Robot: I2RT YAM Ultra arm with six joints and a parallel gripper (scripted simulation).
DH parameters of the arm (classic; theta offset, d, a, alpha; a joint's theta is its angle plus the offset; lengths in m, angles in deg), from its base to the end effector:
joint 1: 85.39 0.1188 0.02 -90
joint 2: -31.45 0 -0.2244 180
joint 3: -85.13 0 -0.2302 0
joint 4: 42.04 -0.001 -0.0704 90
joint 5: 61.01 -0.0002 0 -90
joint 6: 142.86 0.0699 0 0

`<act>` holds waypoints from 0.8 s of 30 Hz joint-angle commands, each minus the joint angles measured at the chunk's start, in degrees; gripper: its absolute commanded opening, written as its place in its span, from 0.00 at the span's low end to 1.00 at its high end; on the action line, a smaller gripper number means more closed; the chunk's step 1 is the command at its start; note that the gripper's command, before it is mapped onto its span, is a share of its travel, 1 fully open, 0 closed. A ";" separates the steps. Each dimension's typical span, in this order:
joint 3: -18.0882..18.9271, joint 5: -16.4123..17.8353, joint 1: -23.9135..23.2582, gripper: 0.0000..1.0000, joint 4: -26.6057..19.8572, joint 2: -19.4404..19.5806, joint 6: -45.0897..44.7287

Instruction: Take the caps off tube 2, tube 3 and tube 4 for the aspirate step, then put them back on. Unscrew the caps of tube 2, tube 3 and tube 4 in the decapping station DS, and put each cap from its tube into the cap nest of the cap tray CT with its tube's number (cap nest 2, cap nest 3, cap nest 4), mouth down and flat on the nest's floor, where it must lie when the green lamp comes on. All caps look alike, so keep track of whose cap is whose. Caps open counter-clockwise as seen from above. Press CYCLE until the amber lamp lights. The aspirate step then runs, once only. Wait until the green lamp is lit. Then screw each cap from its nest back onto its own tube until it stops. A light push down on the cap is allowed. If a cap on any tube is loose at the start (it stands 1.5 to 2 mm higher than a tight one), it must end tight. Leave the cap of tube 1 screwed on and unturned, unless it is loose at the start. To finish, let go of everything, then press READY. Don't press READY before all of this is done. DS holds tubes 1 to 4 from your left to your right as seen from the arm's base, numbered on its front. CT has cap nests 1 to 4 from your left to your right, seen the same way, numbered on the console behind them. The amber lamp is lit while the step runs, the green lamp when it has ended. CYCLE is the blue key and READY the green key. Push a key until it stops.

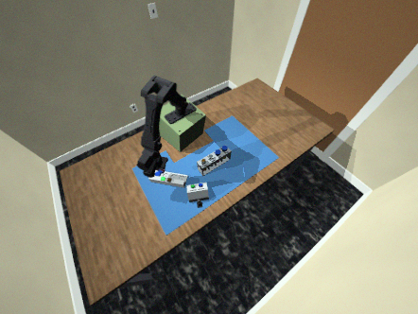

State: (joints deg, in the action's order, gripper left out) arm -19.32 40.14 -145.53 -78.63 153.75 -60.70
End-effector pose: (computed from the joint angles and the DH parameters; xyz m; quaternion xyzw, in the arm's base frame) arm 0.1687 -0.2647 0.0027 0.4328 0.8944 0.0481 0.1022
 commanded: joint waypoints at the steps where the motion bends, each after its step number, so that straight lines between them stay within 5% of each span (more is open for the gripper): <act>1: 0.28 0.07 -0.62 0.00 -3.45 -1.89 -0.56; 10: 1.98 0.19 -2.12 0.00 -12.52 -8.96 -2.09; 24: 1.96 0.19 -2.12 0.00 -12.50 -8.96 -2.08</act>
State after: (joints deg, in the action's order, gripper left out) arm -17.81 40.30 -147.39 -91.04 145.30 -62.75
